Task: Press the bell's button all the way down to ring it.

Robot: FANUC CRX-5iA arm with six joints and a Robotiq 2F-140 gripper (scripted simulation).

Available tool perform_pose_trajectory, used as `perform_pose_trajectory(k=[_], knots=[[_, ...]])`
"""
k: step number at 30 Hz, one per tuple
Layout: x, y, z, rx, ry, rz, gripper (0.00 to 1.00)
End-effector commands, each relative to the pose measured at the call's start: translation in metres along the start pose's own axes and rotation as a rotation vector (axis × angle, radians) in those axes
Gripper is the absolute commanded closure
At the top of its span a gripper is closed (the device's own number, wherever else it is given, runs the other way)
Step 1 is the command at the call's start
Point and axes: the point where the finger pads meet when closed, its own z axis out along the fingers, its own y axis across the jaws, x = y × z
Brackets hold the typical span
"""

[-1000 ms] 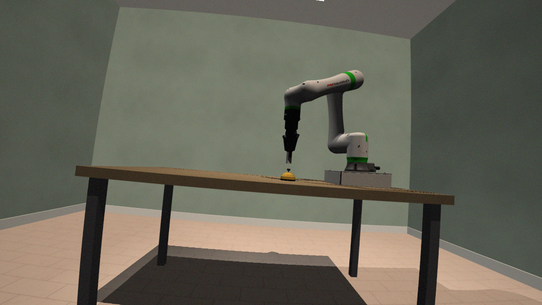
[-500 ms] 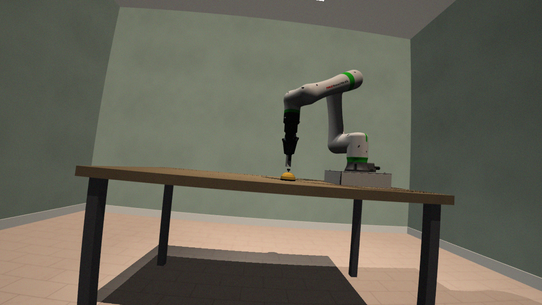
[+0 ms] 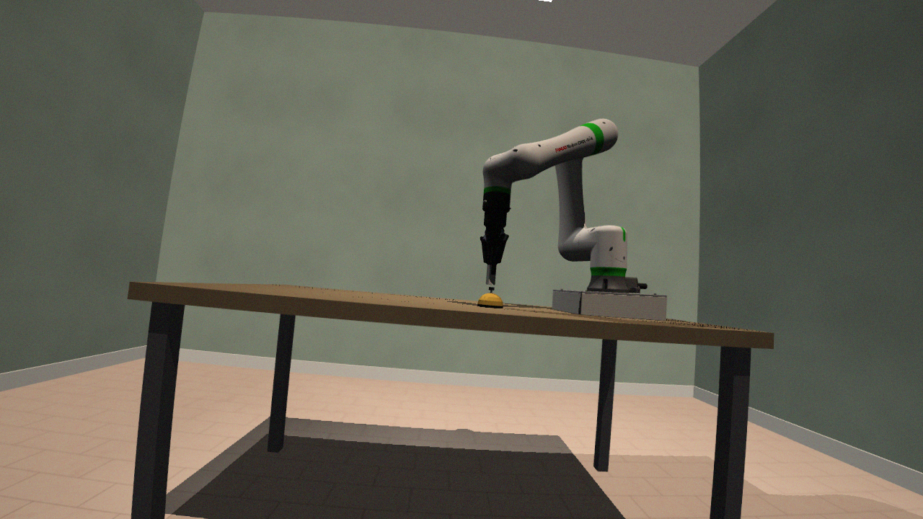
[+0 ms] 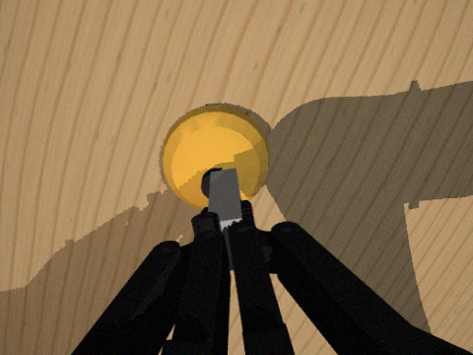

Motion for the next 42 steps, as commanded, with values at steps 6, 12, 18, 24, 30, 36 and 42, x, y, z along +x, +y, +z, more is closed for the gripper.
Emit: perform_pose_trajectory(k=[6, 12, 18, 24, 30, 36, 42], knots=[[0.0002, 0.0001, -0.0002, 0.0, 0.0, 0.0, 1.0], [0.0002, 0.0001, -0.0002, 0.0, 0.0, 0.0, 1.0], [0.0002, 0.0001, -0.0002, 0.0, 0.0, 0.0, 1.0], [0.0002, 0.0001, -0.0002, 0.0, 0.0, 0.0, 1.0], [0.0002, 0.0001, -0.0002, 0.0, 0.0, 0.0, 1.0], [0.0002, 0.0001, 0.0019, 0.0, 0.0, 0.0, 1.0], [0.0002, 0.0001, 0.0067, 0.0, 0.0, 0.0, 1.0]])
